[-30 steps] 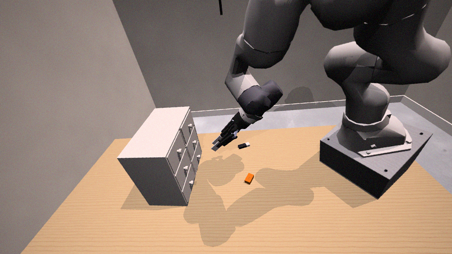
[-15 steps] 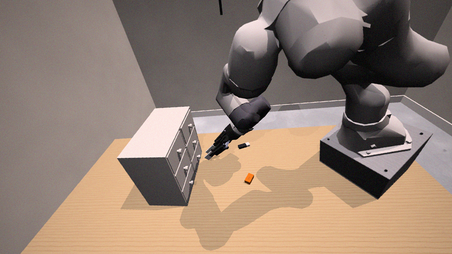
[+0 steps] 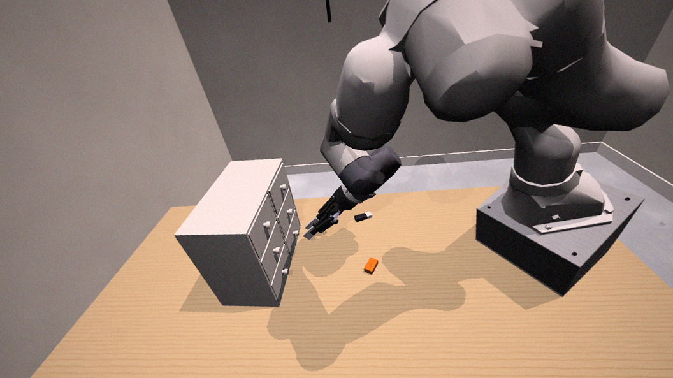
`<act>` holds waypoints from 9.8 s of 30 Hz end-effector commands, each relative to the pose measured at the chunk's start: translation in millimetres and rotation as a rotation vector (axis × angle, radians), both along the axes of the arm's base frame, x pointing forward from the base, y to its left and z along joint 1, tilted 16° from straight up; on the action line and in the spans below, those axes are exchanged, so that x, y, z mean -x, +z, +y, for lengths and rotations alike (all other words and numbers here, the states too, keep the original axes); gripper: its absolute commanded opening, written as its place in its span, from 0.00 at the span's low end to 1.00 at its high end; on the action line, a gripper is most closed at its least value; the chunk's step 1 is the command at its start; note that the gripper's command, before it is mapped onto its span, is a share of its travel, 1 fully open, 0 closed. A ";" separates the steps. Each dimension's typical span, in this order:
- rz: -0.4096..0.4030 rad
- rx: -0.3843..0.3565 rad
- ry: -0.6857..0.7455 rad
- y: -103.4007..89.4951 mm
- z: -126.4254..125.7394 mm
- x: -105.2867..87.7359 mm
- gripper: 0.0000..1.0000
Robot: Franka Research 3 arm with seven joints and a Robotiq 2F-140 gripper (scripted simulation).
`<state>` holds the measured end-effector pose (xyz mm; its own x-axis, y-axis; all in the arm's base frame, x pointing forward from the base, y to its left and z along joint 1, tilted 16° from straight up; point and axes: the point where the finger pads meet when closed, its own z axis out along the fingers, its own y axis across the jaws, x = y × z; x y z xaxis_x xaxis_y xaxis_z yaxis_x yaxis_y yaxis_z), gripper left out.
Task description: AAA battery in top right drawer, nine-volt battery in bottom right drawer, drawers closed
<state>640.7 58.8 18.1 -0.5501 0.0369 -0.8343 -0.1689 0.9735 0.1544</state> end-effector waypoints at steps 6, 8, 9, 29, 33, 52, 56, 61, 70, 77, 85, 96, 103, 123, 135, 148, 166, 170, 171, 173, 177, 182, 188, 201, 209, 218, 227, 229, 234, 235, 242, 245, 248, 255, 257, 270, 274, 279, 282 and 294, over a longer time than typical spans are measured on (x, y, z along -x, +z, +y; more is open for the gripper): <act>-0.001 -0.009 -0.006 0.4 0.4 -1.0 0.20; -0.001 -0.009 -0.006 0.4 0.4 -1.0 0.20; -0.001 -0.009 -0.006 0.4 0.4 -1.0 0.20; -0.001 -0.009 -0.006 1.3 0.9 -2.1 0.20; -0.001 -0.009 -0.006 1.3 0.9 -2.1 0.20; -0.001 -0.009 -0.006 1.0 0.5 -1.7 0.20; -0.001 -0.009 -0.006 0.9 0.3 -1.6 0.20; -0.001 -0.009 -0.006 0.9 0.3 -1.6 0.20; -0.001 -0.009 -0.006 0.9 0.3 -1.6 0.20; -0.001 -0.009 -0.006 0.9 0.3 -1.6 0.20; -0.001 -0.009 -0.006 0.6 -0.1 -1.2 0.20; -0.001 -0.009 -0.006 0.5 -0.2 -1.1 0.20; -0.001 -0.009 -0.006 0.5 -0.2 -1.1 0.20; -0.001 -0.009 -0.006 2.2 0.8 -8.3 0.20; -0.001 -0.009 -0.006 5.9 2.9 -25.0 0.20; -0.001 -0.009 -0.006 8.1 4.2 -34.8 0.20; -0.001 -0.009 -0.006 8.2 4.2 -35.0 0.20; -0.001 -0.009 -0.006 8.2 4.2 -35.0 0.20; -0.001 -0.009 -0.006 8.2 4.2 -35.0 0.20; -0.001 -0.009 -0.006 8.2 4.2 -35.0 0.08; -0.001 -0.009 -0.006 8.2 4.2 -35.0 0.08; -0.001 -0.009 -0.006 8.2 4.2 -35.0 0.08; -0.001 -0.009 -0.006 8.2 4.2 -35.0 0.08; -0.001 -0.009 -0.006 8.1 4.2 -34.5 0.08; -0.001 -0.009 -0.006 7.5 3.8 -32.0 0.08; -0.001 -0.009 -0.006 6.4 3.2 -27.3 0.08; -0.001 -0.009 -0.006 4.3 2.0 -17.9 0.08; -0.001 -0.009 -0.006 3.8 1.7 -15.4 0.08; -0.001 -0.009 -0.006 2.9 1.2 -11.5 0.08; -0.001 -0.009 -0.006 2.6 1.0 -10.1 0.08; -0.001 -0.009 -0.006 0.4 -0.3 -0.3 0.08; -0.001 -0.009 -0.006 -0.6 -0.8 3.9 0.08; -0.001 -0.009 -0.006 -1.5 -1.4 7.9 0.08; -0.001 -0.009 -0.006 -2.5 -2.0 12.4 0.08; 0.003 -0.009 -0.007 -3.1 -2.3 15.2 0.08; 0.016 -0.012 -0.010 -5.7 -3.8 26.8 0.08; 0.018 -0.012 -0.010 -6.3 -4.1 29.2 0.08; 0.020 -0.012 -0.011 -6.6 -4.3 30.8 0.08; 0.020 -0.012 -0.011 -6.7 -4.4 31.2 0.08; 0.020 -0.012 -0.011 -6.8 -4.4 31.4 0.08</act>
